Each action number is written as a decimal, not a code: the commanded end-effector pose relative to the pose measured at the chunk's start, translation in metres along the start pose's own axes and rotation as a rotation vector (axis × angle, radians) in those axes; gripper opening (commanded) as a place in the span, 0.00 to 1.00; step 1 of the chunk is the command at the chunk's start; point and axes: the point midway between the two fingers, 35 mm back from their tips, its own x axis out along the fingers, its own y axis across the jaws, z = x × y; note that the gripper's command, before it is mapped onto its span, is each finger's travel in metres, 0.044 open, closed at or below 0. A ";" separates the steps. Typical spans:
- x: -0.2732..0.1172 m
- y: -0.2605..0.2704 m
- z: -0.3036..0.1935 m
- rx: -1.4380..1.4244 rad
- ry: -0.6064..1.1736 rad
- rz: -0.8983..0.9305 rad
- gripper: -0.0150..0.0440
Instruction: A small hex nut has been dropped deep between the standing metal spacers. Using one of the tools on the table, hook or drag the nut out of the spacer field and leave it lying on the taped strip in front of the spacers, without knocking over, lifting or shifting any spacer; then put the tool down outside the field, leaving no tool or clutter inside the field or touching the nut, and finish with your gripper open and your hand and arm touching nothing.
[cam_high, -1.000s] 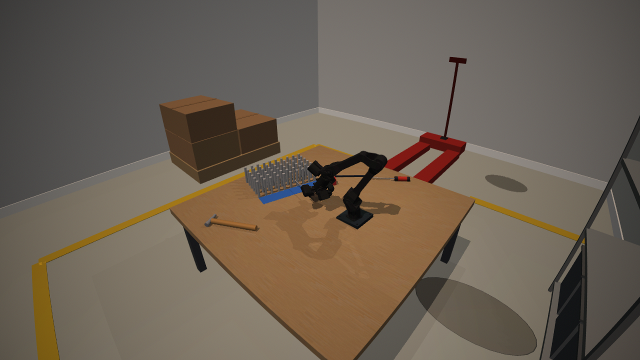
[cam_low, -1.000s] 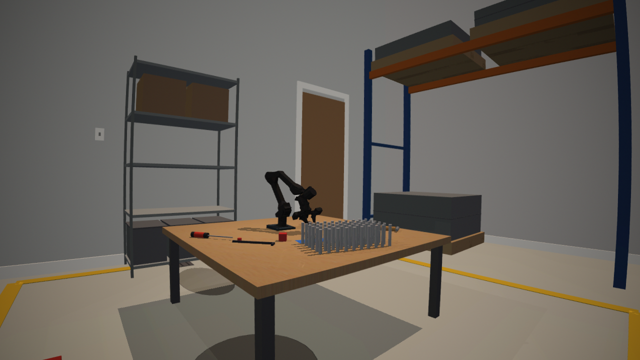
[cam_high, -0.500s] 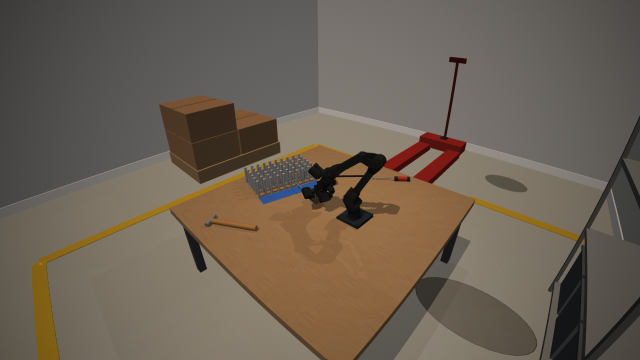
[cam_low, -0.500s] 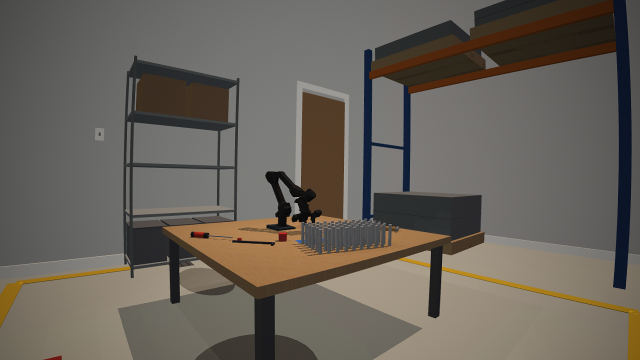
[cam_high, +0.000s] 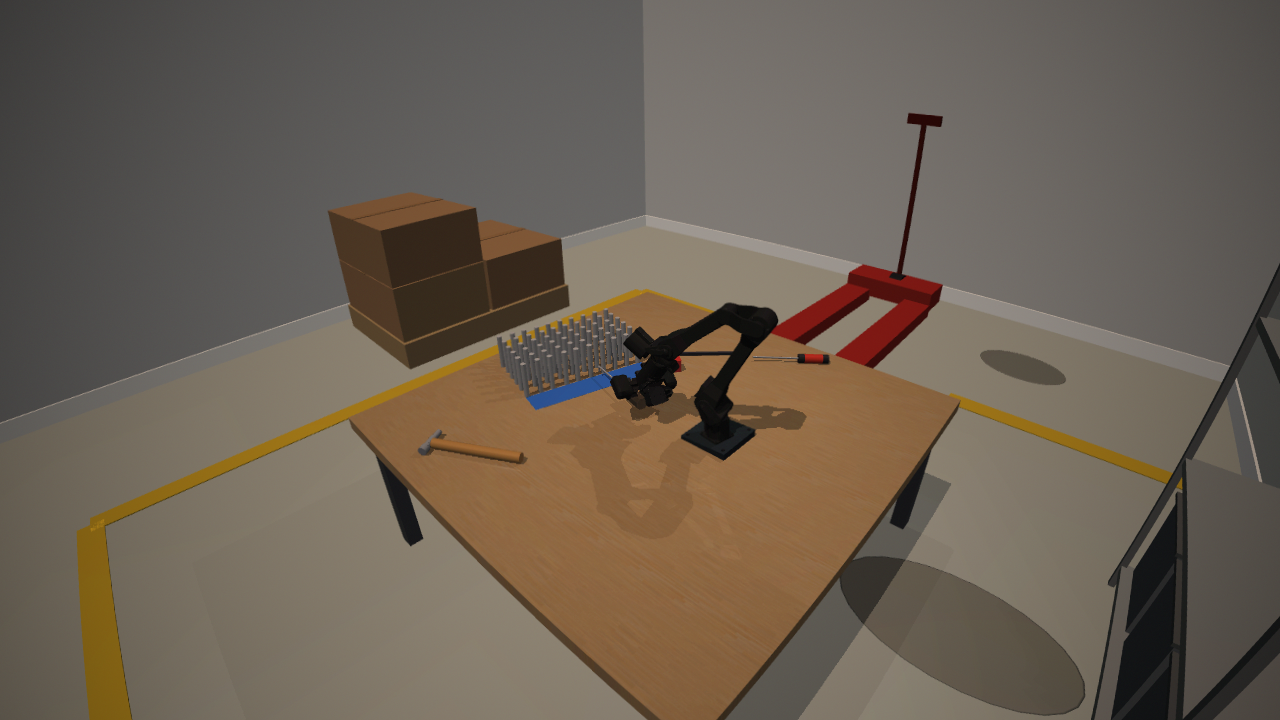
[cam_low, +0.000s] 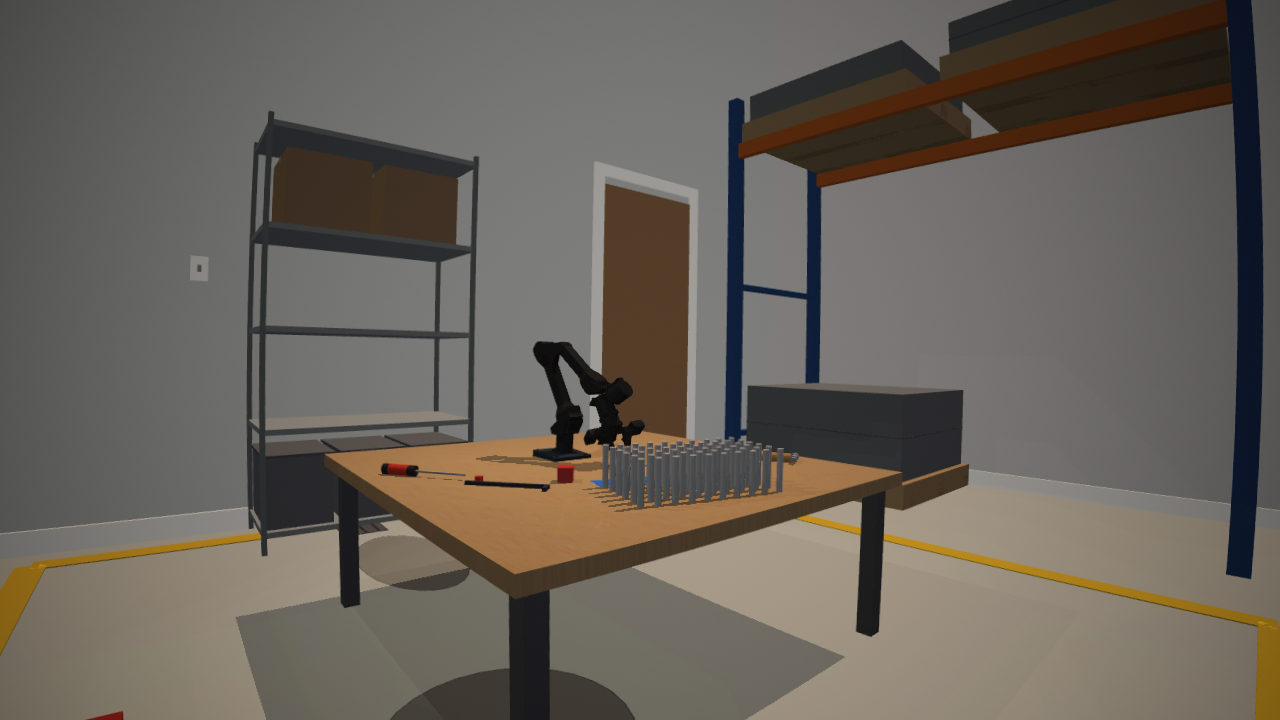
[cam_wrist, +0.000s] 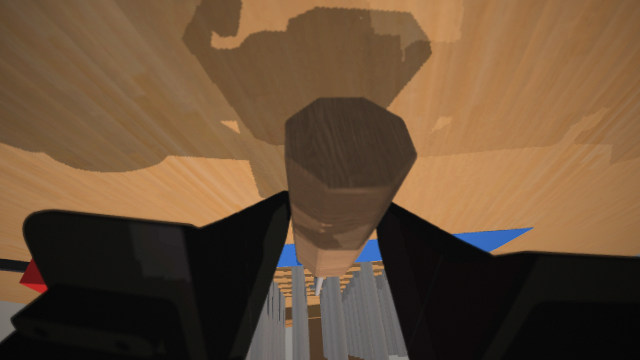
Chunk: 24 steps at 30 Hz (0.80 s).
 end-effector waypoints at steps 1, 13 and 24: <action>0.000 -0.002 -0.005 -0.002 0.007 -0.006 0.25; 0.004 -0.002 -0.010 -0.002 0.008 -0.005 0.25; 0.007 -0.002 -0.015 -0.002 0.008 -0.005 0.25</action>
